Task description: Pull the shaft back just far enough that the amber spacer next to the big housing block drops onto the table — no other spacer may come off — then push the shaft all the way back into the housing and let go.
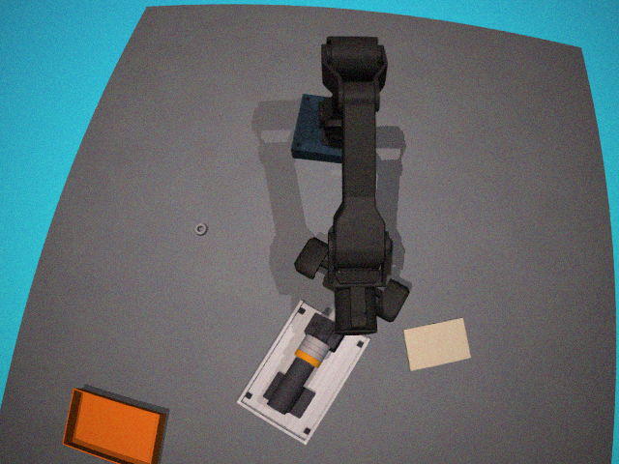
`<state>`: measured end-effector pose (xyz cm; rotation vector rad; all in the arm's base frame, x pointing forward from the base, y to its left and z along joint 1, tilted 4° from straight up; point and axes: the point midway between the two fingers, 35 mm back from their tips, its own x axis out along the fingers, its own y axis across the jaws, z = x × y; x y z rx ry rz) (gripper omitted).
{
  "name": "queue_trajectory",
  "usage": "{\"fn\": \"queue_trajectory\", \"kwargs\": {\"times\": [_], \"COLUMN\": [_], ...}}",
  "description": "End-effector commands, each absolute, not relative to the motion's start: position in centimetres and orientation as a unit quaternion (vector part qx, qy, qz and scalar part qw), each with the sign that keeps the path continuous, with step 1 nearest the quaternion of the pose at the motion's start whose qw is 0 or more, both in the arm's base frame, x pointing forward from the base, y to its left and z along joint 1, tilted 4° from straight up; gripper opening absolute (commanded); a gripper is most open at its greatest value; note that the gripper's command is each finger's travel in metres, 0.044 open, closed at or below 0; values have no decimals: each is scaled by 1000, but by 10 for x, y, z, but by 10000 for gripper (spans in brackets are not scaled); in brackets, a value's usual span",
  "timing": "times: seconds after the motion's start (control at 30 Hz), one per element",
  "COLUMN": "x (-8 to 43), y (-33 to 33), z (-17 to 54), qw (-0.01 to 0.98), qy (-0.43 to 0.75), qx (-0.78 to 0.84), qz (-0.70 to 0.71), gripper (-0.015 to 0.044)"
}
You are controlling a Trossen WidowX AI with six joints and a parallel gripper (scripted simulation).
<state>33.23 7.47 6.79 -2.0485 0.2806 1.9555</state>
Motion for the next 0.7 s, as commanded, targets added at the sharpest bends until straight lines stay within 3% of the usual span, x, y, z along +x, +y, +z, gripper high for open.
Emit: {"fn": "queue_trajectory", "kwargs": {"times": [0.0, 0.67], "x": [331, 329], "y": [76, 76], "z": [68, 68], "qw": [149, 149], "qy": [98, 98], "qx": [-711, -711], "qz": [681, 681], "gripper": [0, 0]}}
